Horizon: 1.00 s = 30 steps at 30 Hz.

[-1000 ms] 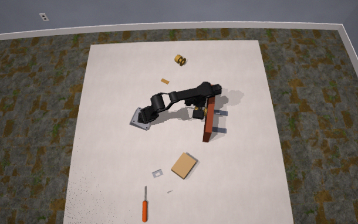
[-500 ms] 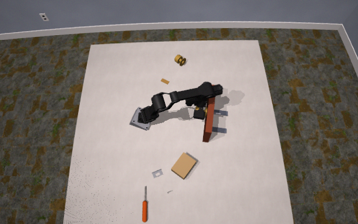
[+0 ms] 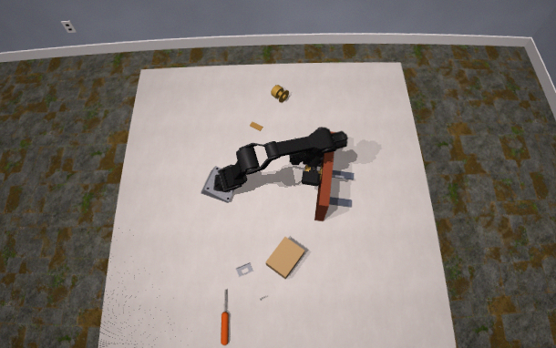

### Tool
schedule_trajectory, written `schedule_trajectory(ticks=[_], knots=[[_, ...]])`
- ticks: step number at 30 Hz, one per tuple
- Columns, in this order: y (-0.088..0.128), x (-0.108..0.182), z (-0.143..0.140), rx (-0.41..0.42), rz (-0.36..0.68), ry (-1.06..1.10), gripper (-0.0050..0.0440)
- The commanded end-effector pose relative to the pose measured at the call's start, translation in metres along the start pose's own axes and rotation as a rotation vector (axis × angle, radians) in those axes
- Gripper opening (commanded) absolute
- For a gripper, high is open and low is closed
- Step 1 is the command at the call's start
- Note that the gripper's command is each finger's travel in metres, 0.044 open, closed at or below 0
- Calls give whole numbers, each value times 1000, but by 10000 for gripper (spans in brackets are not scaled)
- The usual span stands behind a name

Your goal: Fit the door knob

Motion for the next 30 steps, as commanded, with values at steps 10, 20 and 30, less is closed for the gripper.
schedule_trajectory(ticks=[10, 20, 30], knots=[[0, 2, 0, 0, 0, 0, 96], [0, 2, 0, 0, 0, 0, 336], [0, 2, 0, 0, 0, 0, 440]])
Point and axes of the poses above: the point midway between the two fingers, 35 mm back from their tips, its own y axis back along the fingers, its own z axis across the jaws, x = y × z, the point moved 9 cm from there along y, back along the fingers, and after that the axes turned 14 degrees about -y, right-handed, at the moved point
